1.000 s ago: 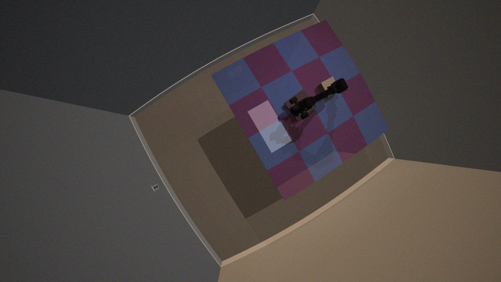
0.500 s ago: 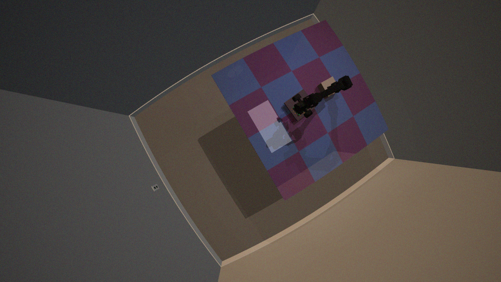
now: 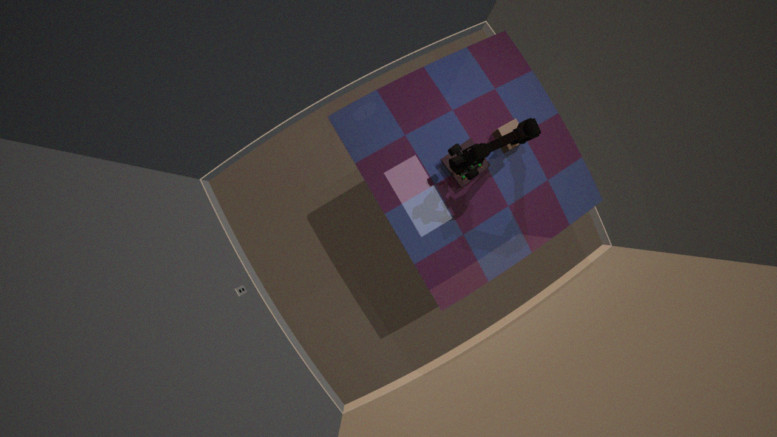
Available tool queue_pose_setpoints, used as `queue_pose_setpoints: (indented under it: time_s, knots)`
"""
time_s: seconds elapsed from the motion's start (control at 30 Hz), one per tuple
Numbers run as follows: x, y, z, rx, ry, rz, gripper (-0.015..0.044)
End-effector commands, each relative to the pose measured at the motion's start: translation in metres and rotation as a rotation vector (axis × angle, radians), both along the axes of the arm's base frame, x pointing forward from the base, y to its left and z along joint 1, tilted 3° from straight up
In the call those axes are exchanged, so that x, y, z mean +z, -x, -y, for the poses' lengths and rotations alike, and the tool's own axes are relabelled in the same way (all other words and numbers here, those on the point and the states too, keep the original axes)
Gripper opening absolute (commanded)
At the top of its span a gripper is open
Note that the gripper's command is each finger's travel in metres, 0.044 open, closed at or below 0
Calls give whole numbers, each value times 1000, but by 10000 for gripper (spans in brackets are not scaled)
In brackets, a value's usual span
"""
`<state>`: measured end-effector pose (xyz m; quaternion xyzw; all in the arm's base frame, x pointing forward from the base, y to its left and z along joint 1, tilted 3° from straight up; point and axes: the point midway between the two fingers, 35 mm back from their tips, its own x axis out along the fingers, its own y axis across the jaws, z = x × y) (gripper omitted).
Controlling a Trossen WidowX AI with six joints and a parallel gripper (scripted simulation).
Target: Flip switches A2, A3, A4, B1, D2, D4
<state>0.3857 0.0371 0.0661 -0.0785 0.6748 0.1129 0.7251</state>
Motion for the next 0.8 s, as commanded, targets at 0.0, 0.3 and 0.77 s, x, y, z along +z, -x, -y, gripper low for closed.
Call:
queue_pose_setpoints:
  time_s: [0.0,0.3,0.77]
  knots:
    - [-7,1,0,5,4,-9,0]
    - [-18,0,-1,5,3,-9,0]
    - [-31,-1,-2,5,3,-9,0]
